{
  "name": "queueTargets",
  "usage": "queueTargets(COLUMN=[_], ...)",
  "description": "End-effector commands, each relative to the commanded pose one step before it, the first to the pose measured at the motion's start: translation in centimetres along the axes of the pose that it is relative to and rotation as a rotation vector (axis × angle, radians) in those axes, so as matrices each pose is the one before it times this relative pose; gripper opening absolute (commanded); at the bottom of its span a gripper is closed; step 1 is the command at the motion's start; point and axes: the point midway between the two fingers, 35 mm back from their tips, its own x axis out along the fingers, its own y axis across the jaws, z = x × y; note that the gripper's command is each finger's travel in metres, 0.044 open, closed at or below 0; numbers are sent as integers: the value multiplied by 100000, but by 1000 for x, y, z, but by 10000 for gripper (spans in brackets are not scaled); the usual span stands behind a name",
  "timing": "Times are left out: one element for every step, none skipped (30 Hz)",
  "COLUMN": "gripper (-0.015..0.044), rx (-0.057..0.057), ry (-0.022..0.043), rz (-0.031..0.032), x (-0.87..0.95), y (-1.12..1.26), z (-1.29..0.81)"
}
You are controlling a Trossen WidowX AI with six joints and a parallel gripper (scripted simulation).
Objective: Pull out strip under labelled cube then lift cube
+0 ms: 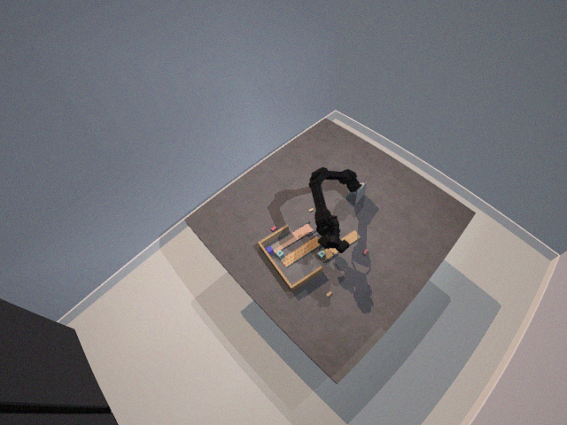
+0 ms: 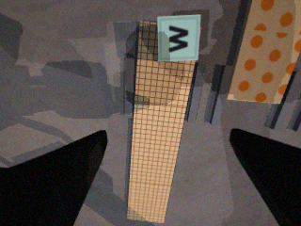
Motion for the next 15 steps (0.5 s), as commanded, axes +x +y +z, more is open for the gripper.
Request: queueTargets(gripper=[440, 440, 440, 440, 440, 440, 440, 440, 440, 440, 440, 440, 440, 440, 440], rx=[-411, 11, 12, 11, 12, 11, 12, 11, 12, 11, 13, 11, 13, 11, 12], ry=[-198, -11, -12, -11, -13, -11, -13, -11, -13, -11, -13, -11, -14, -11, -12], rz=[-430, -5, -4, -5, -4, -5, -4, -5, -4, -5, -4, -5, -4, -5, -4], x=[-102, -39, -44, -37, -41, -34, -38, -31, -33, -26, -27, -21, -19, -13, -5], y=[-186, -55, -57, -55, -56, -55, -56, -54, -56, -53, -55, -52, -53, -50, -44], z=[1573, 313, 352, 310, 352, 311, 358, 310, 361, 310, 365, 310, 368, 308, 334])
